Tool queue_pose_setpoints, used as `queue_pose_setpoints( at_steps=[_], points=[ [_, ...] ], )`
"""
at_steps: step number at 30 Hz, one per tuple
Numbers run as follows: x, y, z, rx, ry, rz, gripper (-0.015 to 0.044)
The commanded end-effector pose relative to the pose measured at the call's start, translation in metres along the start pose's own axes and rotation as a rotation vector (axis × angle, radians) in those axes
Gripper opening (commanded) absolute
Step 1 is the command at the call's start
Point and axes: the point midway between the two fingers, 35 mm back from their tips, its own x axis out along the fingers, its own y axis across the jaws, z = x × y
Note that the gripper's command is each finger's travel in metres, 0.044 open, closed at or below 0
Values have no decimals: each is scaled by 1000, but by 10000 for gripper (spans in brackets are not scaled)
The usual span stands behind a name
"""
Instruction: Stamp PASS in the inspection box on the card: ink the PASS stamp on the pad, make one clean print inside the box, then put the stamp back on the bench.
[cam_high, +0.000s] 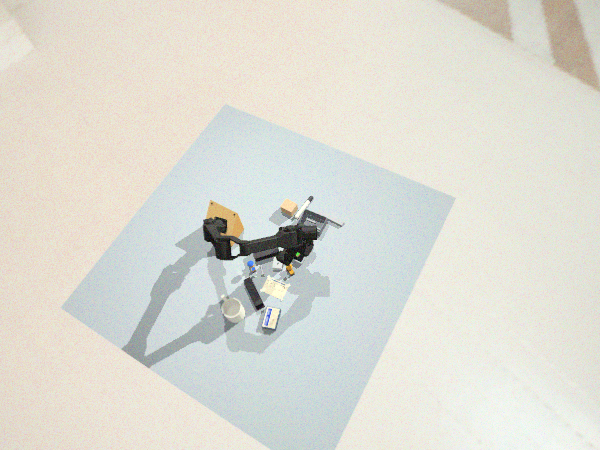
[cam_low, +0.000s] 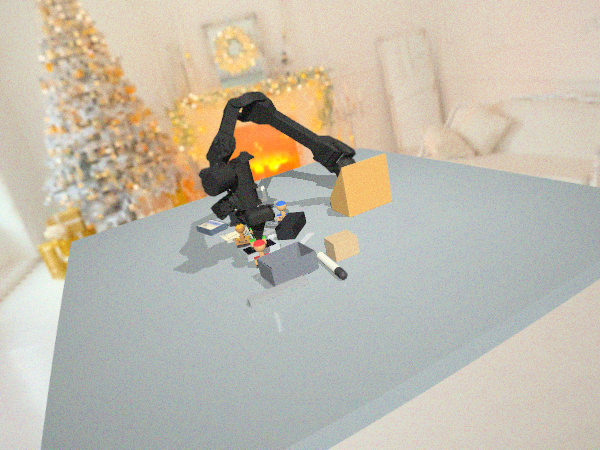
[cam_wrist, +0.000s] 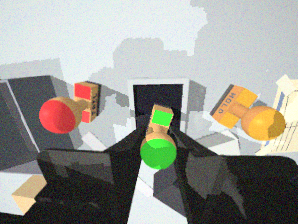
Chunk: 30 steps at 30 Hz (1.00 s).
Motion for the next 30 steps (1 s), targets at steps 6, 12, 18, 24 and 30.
queue_pose_setpoints(
  at_steps=[6, 12, 18, 24, 30],
  points=[
    [2, -1, 1, 3, -2, -4, 0],
    [2, -1, 1, 3, -2, -4, 0],
    [-1, -1, 1, 3, -2, -3, 0],
    [-4, -1, 1, 3, -2, -3, 0],
    [-7, -1, 1, 3, -2, -3, 0]
  ],
)
